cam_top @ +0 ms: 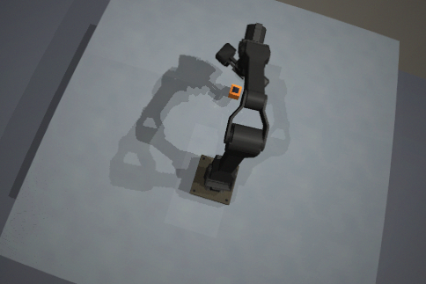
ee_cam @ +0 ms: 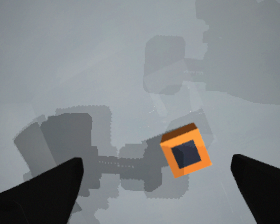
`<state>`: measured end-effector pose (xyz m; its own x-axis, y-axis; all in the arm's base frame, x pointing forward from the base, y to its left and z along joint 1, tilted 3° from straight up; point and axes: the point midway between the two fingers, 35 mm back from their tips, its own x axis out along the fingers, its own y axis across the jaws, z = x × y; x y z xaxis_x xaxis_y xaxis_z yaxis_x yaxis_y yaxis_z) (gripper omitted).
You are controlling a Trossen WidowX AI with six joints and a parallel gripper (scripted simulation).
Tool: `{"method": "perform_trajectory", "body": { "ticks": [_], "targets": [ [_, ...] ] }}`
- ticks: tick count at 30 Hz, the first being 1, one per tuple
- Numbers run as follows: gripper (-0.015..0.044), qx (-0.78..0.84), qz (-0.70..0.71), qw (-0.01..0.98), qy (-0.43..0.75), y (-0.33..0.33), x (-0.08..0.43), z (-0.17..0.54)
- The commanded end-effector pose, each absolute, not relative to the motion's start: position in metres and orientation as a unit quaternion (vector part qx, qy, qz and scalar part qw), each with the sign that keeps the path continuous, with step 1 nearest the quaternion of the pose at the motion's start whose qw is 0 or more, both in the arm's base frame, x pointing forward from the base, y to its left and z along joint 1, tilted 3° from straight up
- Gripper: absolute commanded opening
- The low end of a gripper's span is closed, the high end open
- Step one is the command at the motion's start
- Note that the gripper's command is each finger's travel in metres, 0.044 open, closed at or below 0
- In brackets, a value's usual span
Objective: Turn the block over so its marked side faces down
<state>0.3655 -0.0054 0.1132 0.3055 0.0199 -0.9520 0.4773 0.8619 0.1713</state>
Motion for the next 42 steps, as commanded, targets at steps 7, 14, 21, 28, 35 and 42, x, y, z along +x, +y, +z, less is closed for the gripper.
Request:
{"method": "perform_trajectory", "body": {
  "ticks": [7, 14, 21, 28, 35, 42],
  "targets": [
    [0.0440, 0.022, -0.056, 0.730, 0.681, -0.015, 0.348, 0.103],
    [0.0440, 0.022, -0.056, 0.730, 0.681, -0.011, 0.351, 0.079],
    [0.0440, 0.022, -0.056, 0.730, 0.681, -0.012, 0.352, 0.067],
    [0.0440, 0.022, -0.056, 0.730, 0.681, -0.015, 0.351, 0.053],
    [0.0440, 0.022, -0.056, 0.730, 0.681, -0.015, 0.352, 0.042],
    [0.0440, 0.022, -0.056, 0.730, 0.681, -0.016, 0.353, 0.031]
  ]
}}
